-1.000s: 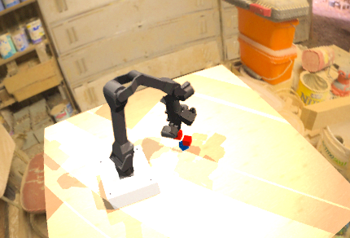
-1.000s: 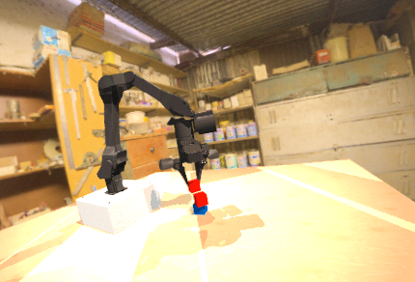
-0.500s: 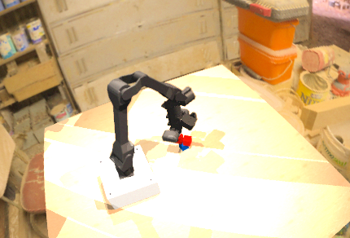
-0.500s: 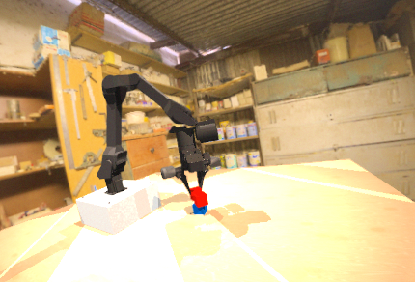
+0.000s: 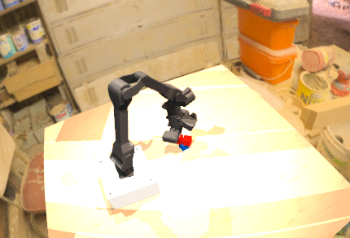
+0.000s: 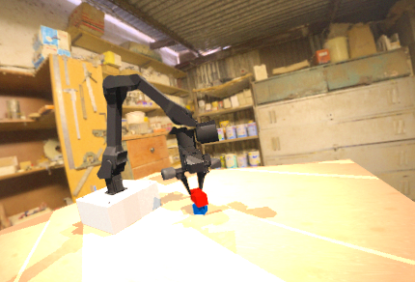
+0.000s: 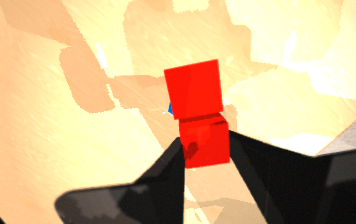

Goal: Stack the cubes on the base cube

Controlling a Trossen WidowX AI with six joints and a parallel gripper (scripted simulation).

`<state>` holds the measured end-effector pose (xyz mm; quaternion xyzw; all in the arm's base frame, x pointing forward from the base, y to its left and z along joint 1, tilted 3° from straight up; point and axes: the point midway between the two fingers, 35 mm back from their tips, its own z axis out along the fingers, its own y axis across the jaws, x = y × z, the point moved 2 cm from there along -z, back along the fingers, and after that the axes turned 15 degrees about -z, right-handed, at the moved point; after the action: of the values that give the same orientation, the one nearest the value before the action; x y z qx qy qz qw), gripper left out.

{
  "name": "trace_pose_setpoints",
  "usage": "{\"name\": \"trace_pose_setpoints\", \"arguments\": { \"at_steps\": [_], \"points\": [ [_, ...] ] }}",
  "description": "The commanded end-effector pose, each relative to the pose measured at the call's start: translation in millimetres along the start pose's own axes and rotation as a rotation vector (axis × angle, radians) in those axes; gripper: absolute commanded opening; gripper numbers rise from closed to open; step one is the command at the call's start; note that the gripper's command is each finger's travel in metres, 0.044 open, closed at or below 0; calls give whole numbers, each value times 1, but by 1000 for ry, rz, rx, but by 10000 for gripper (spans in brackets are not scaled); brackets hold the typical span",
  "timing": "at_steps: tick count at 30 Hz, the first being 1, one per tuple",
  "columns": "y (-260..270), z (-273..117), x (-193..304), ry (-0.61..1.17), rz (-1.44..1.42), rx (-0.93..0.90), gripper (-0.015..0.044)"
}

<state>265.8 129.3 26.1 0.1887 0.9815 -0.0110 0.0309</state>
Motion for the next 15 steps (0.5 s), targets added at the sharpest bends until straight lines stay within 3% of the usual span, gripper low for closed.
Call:
{"name": "trace_pose_setpoints", "arguments": {
  "at_steps": [1, 12, 15],
  "points": [
    [0, 1, 0, 4, -4, 0, 105],
    [0, 1, 0, 4, -4, 0, 105],
    [0, 1, 0, 4, -4, 0, 184]
  ]
}}
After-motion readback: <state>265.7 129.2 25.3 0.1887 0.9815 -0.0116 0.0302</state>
